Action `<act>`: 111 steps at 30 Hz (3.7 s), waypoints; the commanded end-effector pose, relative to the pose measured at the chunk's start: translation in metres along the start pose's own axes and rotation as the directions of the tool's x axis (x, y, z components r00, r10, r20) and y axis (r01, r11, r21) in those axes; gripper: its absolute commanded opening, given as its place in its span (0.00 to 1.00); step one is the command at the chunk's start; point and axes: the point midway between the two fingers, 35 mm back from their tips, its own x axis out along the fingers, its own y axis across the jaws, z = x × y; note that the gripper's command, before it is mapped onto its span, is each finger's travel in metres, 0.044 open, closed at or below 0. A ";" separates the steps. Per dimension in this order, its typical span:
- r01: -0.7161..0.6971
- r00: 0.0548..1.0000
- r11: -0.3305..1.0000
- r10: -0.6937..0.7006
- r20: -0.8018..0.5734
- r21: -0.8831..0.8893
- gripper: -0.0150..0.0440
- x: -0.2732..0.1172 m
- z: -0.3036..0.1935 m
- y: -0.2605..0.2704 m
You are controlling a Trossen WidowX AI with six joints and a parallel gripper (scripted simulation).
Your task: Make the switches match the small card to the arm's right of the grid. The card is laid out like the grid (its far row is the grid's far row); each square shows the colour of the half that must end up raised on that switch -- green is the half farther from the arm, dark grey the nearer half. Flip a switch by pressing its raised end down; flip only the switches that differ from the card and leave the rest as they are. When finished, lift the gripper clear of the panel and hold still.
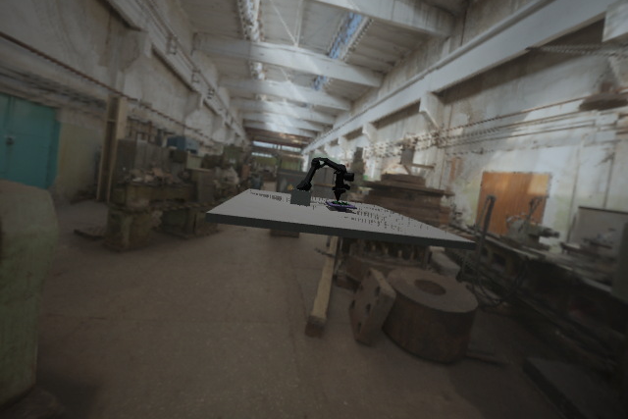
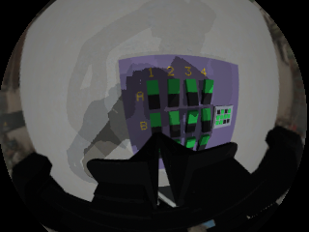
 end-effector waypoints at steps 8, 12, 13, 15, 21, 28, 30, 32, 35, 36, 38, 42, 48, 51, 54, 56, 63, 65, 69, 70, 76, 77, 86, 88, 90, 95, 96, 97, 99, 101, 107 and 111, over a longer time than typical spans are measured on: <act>-0.001 1.000 1.000 0.001 0.003 0.004 0.25 0.001 0.000 0.001; -0.001 1.000 1.000 0.001 0.003 0.004 0.25 0.002 0.000 0.001; -0.001 1.000 1.000 0.001 0.003 0.004 0.25 0.002 0.000 0.001; -0.001 1.000 1.000 0.001 0.003 0.004 0.25 0.002 0.000 0.001; -0.001 1.000 1.000 0.001 0.003 0.004 0.25 0.003 0.000 0.001; -0.001 1.000 1.000 0.001 0.003 0.004 0.25 0.004 0.000 0.001; -0.001 1.000 1.000 0.001 0.003 0.004 0.25 0.004 0.000 0.001; -0.001 1.000 1.000 0.001 0.003 0.004 0.25 0.005 0.000 0.001; -0.001 1.000 1.000 0.001 0.003 0.004 0.25 0.005 0.000 0.001; -0.001 1.000 1.000 0.001 0.003 0.004 0.25 0.005 0.000 0.001; -0.001 1.000 1.000 0.001 0.003 0.004 0.25 0.005 0.000 0.001; -0.001 1.000 1.000 0.001 0.003 0.004 0.25 0.006 0.000 0.001; 0.004 1.000 1.000 -0.004 -0.017 0.004 0.25 -0.040 0.003 -0.001; 0.001 1.000 1.000 -0.001 -0.025 0.005 0.25 -0.059 0.003 0.000; 0.001 1.000 1.000 -0.001 -0.025 0.005 0.25 -0.059 0.003 -0.002; 0.002 1.000 1.000 -0.002 -0.024 0.005 0.25 -0.059 0.003 -0.017; 0.003 1.000 1.000 -0.003 -0.011 0.005 0.25 -0.041 0.002 -0.025; 0.001 1.000 1.000 -0.001 0.001 0.004 0.25 -0.026 0.001 -0.025; 0.001 1.000 1.000 -0.001 0.002 0.004 0.25 -0.024 0.001 -0.025; 0.001 1.000 1.000 -0.001 0.002 0.004 0.25 -0.023 0.001 -0.025; 0.000 1.000 1.000 0.000 0.003 0.004 0.25 -0.013 0.000 -0.024; 0.000 1.000 1.000 0.000 0.003 0.004 0.25 -0.012 0.000 -0.024; 0.000 1.000 1.000 0.000 0.003 0.004 0.25 0.000 0.000 -0.024; 0.000 1.000 1.000 0.000 0.003 0.004 0.25 0.000 0.000 -0.024; 0.000 1.000 1.000 0.000 0.003 0.004 0.25 0.000 0.000 -0.024; 0.000 1.000 1.000 0.000 0.003 0.004 0.25 0.000 0.000 -0.024; 0.000 1.000 1.000 0.000 0.003 0.004 0.25 0.000 0.000 -0.024; 0.000 1.000 1.000 0.000 0.003 0.004 0.25 0.000 0.000 -0.024; 0.000 1.000 1.000 0.000 0.003 0.004 0.25 0.000 0.000 -0.024; 0.000 1.000 1.000 0.000 0.003 0.004 0.25 0.000 0.000 -0.024; 0.000 1.000 1.000 0.000 0.003 0.004 0.25 0.000 0.000 -0.024; 0.000 1.000 1.000 0.000 0.003 0.004 0.25 0.001 0.000 -0.024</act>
